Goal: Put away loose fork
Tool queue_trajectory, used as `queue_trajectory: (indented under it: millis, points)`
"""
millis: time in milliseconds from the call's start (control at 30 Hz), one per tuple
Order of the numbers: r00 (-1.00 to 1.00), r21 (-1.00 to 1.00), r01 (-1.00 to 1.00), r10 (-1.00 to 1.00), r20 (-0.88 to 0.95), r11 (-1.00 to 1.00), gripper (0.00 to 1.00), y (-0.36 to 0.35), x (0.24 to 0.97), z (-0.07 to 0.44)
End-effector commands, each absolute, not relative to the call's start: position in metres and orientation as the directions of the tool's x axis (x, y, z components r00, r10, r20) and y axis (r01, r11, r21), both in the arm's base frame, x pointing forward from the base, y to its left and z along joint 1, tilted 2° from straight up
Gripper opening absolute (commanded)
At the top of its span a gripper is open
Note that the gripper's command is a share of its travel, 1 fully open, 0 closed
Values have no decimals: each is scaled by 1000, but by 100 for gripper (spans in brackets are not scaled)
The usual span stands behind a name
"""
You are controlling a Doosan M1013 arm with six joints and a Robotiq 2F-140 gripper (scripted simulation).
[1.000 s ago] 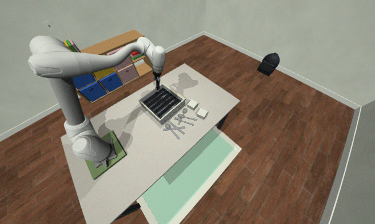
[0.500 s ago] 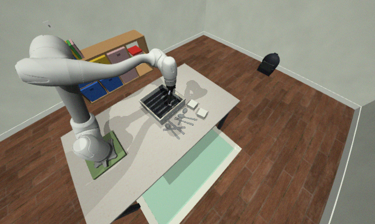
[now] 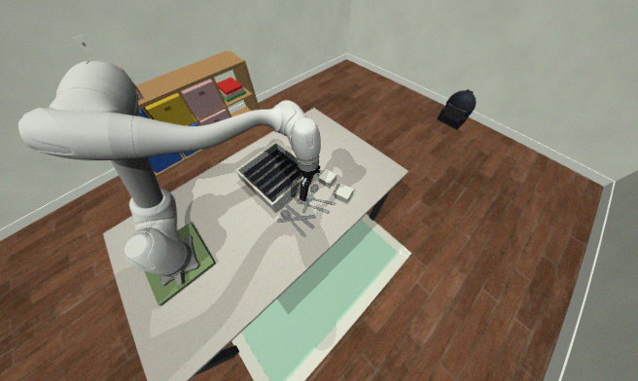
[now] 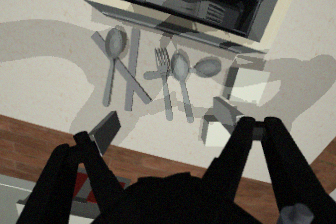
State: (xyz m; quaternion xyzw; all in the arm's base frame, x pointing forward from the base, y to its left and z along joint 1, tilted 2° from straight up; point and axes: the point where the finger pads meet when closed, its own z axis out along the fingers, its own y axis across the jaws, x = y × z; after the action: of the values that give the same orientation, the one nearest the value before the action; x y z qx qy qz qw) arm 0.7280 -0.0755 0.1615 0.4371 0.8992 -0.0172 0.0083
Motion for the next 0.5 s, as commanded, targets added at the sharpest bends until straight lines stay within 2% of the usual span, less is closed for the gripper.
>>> queue_trajectory:
  millis: [0, 300, 467]
  points:
    - [-618, -23, 786, 786, -30, 617, 100, -76, 728, 162]
    - [-618, -23, 786, 786, -30, 617, 100, -76, 728, 161]
    - [-616, -24, 787, 787, -30, 616, 100, -66, 720, 102]
